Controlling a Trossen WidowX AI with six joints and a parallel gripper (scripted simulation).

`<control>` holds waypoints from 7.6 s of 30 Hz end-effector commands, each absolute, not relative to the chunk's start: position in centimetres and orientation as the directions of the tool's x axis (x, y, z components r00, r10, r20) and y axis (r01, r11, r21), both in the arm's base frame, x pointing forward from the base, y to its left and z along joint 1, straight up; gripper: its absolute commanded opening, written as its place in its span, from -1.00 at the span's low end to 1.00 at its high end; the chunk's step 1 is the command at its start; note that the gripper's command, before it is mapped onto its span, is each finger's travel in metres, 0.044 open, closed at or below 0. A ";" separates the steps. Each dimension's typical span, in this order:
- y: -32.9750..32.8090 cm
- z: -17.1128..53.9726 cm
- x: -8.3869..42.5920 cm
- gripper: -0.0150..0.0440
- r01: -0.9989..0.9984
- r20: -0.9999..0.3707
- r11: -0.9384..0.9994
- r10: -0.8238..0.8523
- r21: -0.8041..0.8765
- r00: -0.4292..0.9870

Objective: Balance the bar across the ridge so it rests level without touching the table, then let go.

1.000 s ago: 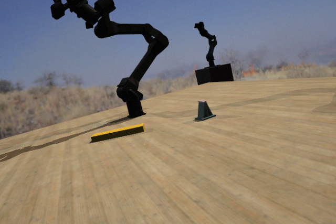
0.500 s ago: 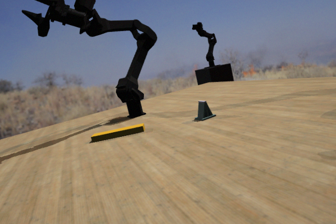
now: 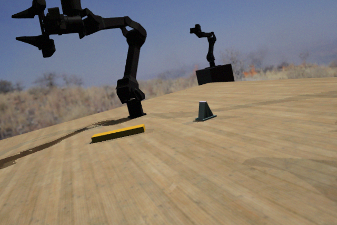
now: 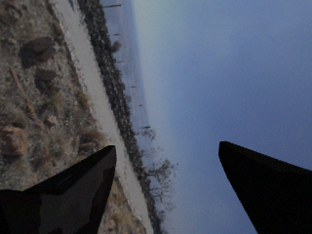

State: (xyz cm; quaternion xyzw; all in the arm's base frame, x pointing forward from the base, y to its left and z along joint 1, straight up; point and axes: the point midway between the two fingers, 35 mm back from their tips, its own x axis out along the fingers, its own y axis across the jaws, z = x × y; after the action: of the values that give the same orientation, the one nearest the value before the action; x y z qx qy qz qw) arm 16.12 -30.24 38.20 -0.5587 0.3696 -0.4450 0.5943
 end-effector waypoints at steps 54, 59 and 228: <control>-9.8 9.6 25.4 0.58 -0.923 -1.000 0.385 -0.010 -0.027 0.025; -9.8 7.3 25.3 0.58 -0.923 -1.000 0.385 -0.010 -0.026 0.025; 13.2 15.1 35.1 -0.49 -0.999 -0.999 -0.020 0.013 -0.034 0.033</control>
State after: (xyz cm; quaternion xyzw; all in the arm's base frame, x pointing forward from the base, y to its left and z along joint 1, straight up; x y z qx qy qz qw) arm 35.25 12.14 15.25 -0.5091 0.4854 0.4952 0.5099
